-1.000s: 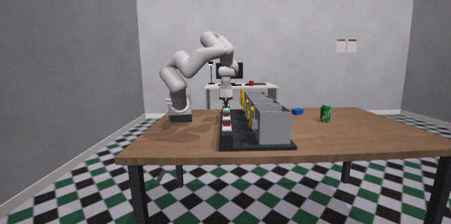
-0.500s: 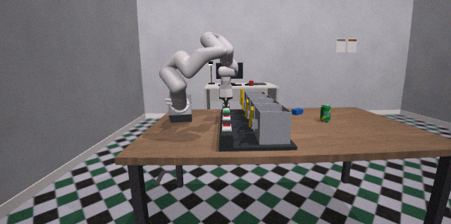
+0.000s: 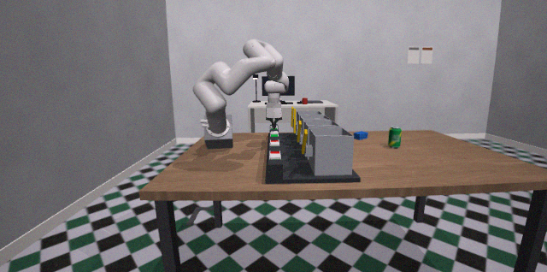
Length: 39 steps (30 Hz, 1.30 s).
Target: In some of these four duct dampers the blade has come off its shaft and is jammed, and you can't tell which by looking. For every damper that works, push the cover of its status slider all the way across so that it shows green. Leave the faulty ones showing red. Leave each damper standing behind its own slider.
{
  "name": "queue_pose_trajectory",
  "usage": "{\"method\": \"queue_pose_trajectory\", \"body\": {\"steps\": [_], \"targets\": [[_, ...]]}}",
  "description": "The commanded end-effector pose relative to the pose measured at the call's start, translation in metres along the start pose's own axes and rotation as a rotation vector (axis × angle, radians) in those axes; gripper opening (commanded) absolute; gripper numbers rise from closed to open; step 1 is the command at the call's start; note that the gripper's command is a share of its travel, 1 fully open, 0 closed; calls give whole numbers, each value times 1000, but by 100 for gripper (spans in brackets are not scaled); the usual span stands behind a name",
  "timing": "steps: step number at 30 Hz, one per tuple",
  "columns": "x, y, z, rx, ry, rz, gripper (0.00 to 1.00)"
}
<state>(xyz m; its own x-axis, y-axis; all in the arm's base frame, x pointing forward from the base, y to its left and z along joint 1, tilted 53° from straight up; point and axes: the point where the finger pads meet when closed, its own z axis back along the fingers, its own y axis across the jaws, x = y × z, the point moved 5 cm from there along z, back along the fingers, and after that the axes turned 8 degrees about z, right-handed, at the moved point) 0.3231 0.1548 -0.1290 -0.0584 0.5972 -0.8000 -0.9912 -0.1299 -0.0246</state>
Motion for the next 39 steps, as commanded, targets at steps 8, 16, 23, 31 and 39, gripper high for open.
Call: {"method": "queue_pose_trajectory", "body": {"steps": [8, 16, 23, 31, 39], "targets": [[6, -2, 2, -3, -3, -1, 0], [10, -2, 2, -3, -3, -1, 0], [12, -3, 2, -3, -3, -1, 0], [15, -3, 2, -3, -3, -1, 0], [17, -3, 2, -3, -3, -1, 0]]}}
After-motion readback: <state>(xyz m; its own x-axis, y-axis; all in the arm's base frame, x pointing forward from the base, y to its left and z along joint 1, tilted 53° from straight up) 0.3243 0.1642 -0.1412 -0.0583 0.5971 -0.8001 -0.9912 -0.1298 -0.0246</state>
